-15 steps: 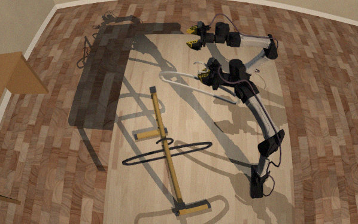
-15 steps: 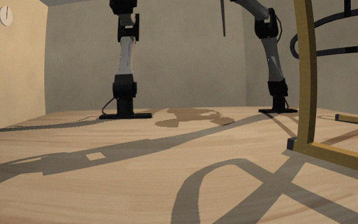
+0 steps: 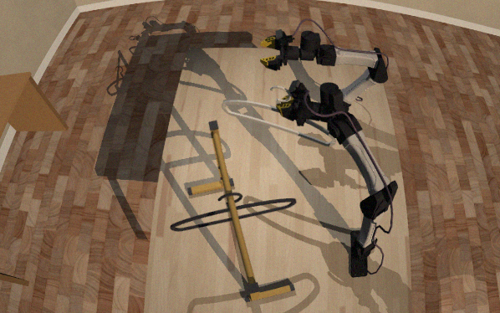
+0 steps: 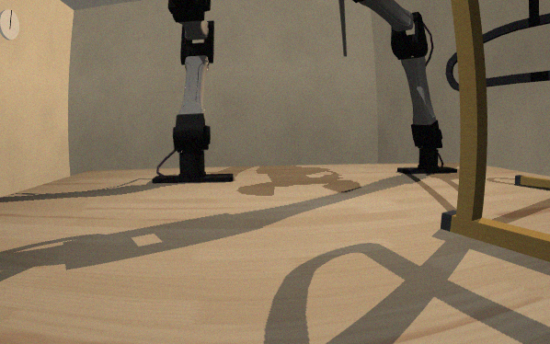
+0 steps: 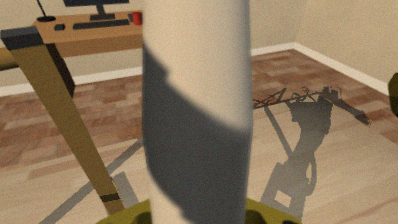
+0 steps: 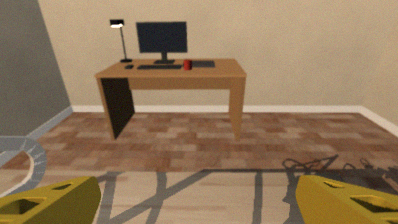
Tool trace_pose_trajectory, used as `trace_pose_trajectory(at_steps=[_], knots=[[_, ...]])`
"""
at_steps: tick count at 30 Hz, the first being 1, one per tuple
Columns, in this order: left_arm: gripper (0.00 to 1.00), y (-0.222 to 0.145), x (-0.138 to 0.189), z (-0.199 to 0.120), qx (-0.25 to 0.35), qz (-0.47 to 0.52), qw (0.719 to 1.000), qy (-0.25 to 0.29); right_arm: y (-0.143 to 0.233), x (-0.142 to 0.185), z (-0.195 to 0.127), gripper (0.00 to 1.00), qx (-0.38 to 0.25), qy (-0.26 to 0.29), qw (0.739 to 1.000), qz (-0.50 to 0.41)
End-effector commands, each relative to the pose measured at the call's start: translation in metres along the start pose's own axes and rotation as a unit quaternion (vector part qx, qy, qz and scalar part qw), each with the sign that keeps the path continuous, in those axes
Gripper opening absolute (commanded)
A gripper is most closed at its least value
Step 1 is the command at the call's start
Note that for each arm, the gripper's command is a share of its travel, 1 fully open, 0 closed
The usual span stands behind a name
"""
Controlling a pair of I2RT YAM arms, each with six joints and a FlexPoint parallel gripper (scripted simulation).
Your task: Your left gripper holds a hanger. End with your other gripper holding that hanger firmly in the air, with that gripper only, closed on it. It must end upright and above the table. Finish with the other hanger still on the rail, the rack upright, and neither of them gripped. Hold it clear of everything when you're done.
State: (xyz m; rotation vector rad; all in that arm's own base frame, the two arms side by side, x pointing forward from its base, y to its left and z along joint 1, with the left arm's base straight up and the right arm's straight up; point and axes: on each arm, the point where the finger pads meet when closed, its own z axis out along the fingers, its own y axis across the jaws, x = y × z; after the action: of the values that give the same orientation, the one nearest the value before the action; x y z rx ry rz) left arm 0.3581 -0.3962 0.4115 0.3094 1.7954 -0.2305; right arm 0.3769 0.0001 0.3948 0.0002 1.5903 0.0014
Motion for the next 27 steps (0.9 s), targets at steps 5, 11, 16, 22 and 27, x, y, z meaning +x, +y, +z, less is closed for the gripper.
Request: trace_pose_trajectory(at_steps=[5, 11, 16, 22, 27], knots=[[0.00, 0.002, -0.007, -0.004, 0.001, -0.007, 1.000, -0.008, 0.000, -0.007, -0.002, 1.00, 0.000, -0.009, 1.000, -0.001], [0.00, 0.002, -0.007, -0.004, 0.001, -0.007, 1.000, -0.008, 0.006, -0.007, -0.002, 1.00, -0.017, -0.009, 1.000, 0.001], [0.00, 0.002, -0.007, -0.004, 0.001, -0.007, 1.000, -0.008, 0.031, -0.006, -0.011, 1.00, -0.112, -0.016, 0.994, 0.007], [0.00, 0.002, -0.007, -0.004, 0.001, -0.007, 1.000, -0.008, 0.056, -0.010, -0.030, 1.00, -0.229, -0.028, 0.973, 0.011], [0.00, 0.002, -0.007, -0.004, 0.001, -0.007, 1.000, -0.008, 0.076, -0.009, -0.046, 1.00, -0.343, -0.033, 0.939, 0.016]])
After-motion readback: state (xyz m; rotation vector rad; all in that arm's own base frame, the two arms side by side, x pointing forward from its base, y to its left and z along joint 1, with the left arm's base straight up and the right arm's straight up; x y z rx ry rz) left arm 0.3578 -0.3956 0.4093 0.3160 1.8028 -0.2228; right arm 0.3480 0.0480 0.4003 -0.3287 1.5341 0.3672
